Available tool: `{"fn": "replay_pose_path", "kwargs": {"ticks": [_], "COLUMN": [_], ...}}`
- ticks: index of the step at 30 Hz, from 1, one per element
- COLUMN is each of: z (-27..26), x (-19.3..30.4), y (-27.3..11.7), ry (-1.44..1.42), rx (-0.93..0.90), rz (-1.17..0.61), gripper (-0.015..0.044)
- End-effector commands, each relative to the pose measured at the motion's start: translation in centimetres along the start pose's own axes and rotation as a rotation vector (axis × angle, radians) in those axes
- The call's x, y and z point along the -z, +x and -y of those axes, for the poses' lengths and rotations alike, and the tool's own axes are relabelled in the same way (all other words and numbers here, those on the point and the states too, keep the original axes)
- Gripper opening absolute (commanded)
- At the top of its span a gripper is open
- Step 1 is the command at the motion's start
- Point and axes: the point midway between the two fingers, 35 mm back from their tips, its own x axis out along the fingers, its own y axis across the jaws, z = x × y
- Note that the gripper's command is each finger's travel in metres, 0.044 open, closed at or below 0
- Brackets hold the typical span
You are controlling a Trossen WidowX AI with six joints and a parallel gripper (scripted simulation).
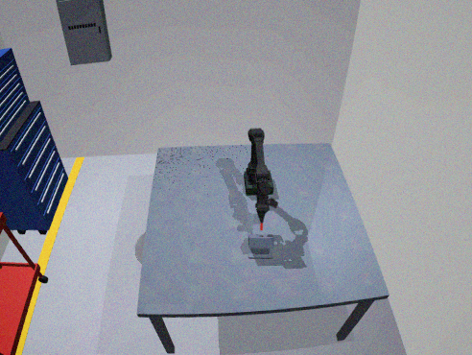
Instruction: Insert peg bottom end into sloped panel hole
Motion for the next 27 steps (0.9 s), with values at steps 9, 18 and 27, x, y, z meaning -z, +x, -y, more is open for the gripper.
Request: {"fn": "replay_pose_path", "kwargs": {"ticks": [9,18,27], "z": [-0.3,-0.3,-0.3], "x": [0.0,0.0,0.0], "y": [0.7,1.9,2.3], "ry": [-0.008,-0.008,-0.003], "rx": [-0.010,-0.009,-0.004], "rz": [-0.002,-0.002,-0.003], "gripper": [0.0000,0.0000,0.0000]}}
